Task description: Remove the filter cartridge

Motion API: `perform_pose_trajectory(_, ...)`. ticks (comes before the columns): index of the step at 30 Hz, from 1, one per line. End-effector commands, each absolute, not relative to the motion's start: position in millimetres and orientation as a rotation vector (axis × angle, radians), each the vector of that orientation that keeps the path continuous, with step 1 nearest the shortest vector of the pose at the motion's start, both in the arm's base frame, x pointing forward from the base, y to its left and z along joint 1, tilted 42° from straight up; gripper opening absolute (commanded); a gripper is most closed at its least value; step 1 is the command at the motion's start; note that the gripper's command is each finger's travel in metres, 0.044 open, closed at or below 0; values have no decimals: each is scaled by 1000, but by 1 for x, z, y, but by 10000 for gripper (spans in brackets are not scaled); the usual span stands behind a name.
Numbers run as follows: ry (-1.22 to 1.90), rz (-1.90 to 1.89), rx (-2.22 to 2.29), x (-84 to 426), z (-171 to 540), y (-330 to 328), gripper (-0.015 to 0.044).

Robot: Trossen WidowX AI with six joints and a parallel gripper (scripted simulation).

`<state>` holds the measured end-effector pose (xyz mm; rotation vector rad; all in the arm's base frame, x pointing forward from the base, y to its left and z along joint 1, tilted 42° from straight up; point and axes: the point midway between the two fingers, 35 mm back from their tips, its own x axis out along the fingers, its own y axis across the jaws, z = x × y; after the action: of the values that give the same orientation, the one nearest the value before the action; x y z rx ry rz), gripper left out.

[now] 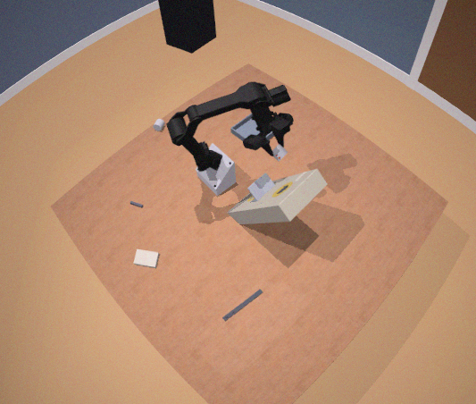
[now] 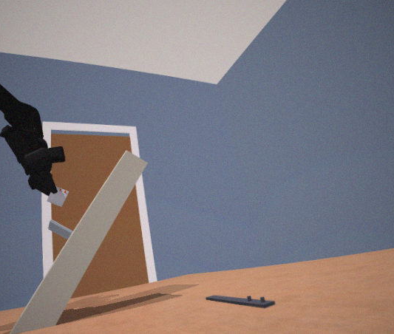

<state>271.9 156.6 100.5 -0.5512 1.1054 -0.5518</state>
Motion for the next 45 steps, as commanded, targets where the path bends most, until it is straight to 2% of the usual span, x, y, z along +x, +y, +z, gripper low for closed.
perform_pose_trajectory(1,1120,-530,-562,270,99,159,0)
perform_pose_trajectory(14,1352,-22,-796,227,31,223,0)
perform_pose_trajectory(25,1422,497,-986,179,-16,275,0)
perform_pose_trajectory(36,1422,535,-998,175,-20,278,0)
perform_pose_trajectory(45,1442,730,-1052,120,-63,283,0)
